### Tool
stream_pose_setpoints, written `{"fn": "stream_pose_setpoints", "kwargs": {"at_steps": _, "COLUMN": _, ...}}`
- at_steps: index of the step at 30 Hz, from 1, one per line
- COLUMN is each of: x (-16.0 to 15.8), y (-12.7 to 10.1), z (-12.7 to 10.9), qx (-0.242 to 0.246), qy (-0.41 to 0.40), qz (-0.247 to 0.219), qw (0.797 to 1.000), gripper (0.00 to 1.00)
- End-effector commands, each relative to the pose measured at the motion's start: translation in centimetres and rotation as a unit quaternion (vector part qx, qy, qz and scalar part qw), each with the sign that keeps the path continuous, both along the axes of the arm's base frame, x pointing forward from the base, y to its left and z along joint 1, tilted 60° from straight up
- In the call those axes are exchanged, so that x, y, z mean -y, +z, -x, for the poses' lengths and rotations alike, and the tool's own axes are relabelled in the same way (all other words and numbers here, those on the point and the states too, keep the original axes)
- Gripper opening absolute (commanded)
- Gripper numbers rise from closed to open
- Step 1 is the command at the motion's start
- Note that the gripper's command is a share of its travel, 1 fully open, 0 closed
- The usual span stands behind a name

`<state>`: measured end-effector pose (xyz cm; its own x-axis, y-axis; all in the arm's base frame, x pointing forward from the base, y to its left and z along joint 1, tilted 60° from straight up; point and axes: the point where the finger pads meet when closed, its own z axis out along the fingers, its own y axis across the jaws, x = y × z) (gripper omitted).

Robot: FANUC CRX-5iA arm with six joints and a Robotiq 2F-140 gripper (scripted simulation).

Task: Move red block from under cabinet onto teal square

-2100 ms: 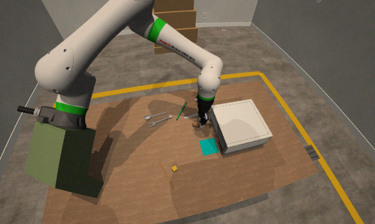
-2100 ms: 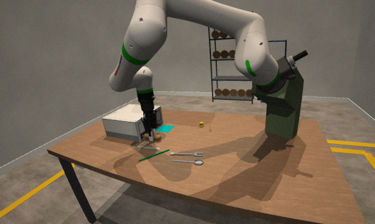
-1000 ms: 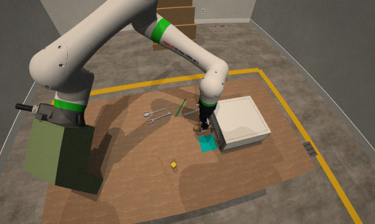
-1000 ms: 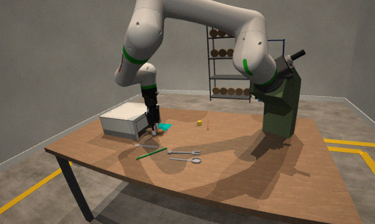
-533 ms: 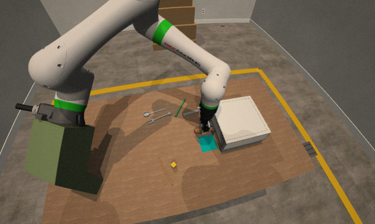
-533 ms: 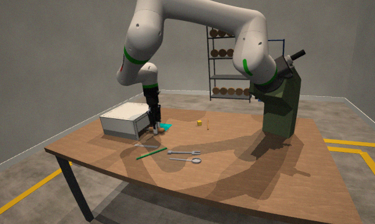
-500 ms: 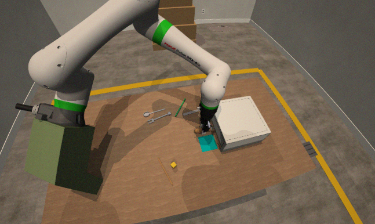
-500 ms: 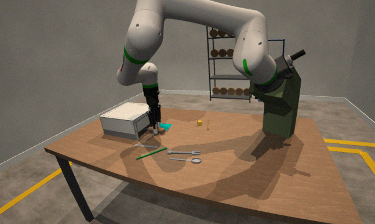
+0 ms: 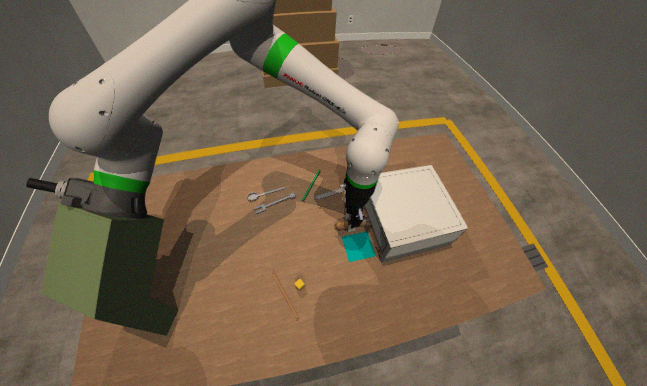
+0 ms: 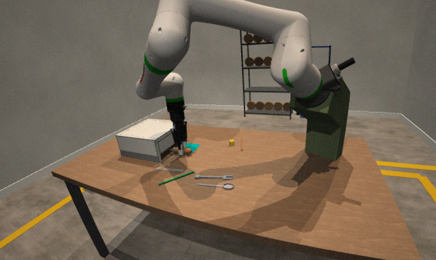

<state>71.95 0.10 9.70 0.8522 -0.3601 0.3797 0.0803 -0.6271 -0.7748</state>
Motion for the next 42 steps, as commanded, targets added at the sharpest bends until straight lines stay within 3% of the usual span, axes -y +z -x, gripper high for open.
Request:
{"fn": "stream_pose_setpoints", "kwargs": {"at_steps": 1, "x": 0.04, "y": 0.01, "z": 0.0, "qx": 0.0, "qy": 0.0, "qz": 0.0, "qw": 1.0, "gripper": 0.0}}
{"fn": "stream_pose_setpoints", "kwargs": {"at_steps": 42, "x": -0.12, "y": -0.15, "z": 0.36, "qx": 0.0, "qy": 0.0, "qz": 0.0, "qw": 1.0, "gripper": 0.0}}
